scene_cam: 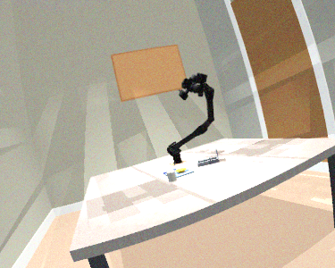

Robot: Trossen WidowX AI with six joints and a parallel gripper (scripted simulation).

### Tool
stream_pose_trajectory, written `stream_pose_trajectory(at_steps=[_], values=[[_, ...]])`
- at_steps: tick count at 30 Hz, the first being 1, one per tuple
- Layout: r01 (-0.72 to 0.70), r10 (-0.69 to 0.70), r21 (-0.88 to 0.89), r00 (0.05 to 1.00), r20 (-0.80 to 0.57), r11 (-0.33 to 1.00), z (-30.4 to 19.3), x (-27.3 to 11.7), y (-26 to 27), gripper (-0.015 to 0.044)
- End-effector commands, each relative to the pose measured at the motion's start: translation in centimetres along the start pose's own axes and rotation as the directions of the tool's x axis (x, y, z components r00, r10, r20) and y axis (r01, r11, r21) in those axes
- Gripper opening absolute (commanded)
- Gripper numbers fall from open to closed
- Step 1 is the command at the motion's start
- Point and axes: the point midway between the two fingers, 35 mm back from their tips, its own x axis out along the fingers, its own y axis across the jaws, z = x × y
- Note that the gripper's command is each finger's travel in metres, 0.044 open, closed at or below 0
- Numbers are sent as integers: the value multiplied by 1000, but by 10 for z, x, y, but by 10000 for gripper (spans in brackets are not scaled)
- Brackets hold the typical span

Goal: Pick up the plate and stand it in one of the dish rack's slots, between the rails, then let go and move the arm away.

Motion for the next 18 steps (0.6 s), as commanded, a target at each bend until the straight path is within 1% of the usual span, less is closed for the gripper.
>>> stream_pose_trajectory(at_steps=[1,5,10,18], values=[[-2,2,1,1000,1,1000,0,1,0,400],[-60,60,13,998,25,998,4,16,7,400],[-204,200,36,976,84,978,17,50,28,400],[-434,420,48,890,175,900,44,93,71,400]])
